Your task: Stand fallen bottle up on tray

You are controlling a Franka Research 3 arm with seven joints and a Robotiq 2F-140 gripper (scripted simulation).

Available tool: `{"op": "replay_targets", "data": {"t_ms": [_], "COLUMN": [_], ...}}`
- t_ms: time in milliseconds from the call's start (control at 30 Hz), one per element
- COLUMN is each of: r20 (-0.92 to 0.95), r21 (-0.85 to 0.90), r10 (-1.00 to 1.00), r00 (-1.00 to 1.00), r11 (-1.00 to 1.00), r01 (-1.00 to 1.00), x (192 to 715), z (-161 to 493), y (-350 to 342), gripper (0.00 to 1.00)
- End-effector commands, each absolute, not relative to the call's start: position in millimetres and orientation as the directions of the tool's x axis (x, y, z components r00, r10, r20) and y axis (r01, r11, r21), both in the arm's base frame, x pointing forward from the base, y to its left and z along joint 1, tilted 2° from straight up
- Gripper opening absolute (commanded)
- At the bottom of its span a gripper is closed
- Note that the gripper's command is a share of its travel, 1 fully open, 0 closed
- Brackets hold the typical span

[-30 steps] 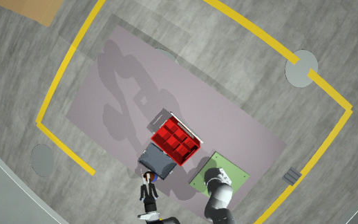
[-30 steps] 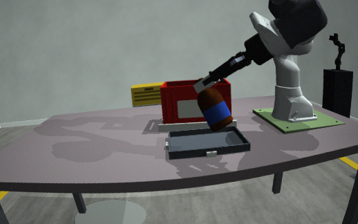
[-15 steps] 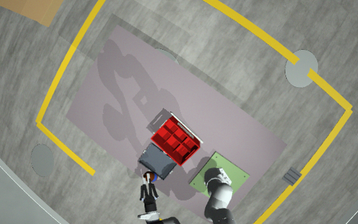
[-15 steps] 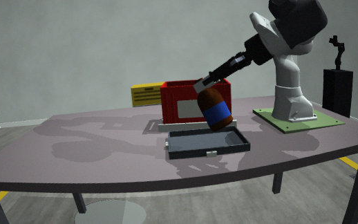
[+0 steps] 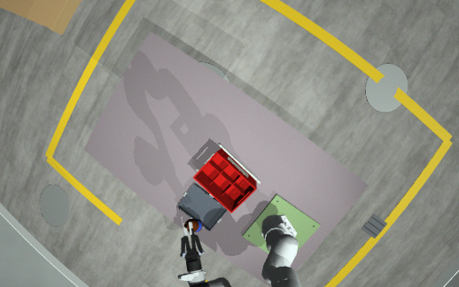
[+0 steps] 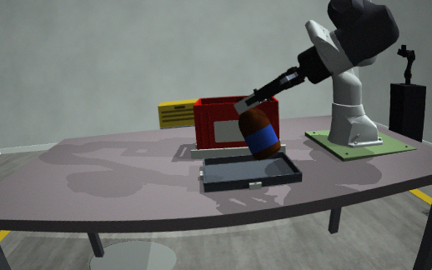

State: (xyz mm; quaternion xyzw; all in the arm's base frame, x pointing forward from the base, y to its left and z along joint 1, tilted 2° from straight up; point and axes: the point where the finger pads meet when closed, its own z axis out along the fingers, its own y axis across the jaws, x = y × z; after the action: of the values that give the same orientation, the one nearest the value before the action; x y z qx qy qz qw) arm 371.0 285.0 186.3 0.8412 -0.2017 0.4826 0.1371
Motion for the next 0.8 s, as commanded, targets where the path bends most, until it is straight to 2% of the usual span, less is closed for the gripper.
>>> {"op": "replay_targets", "data": {"t_ms": [0,767], "r20": [0.889,0.929], "r21": [0.015,0.004], "r10": [-0.21,-0.174], "r00": [0.407,0.326], "r11": [-0.874,-0.878], "r01": [-0.486,-0.479], "x": [373.1,372.0], "z": [191.9,192.7], "y": [283.9,287.6], "gripper": [0.0,0.0]}}
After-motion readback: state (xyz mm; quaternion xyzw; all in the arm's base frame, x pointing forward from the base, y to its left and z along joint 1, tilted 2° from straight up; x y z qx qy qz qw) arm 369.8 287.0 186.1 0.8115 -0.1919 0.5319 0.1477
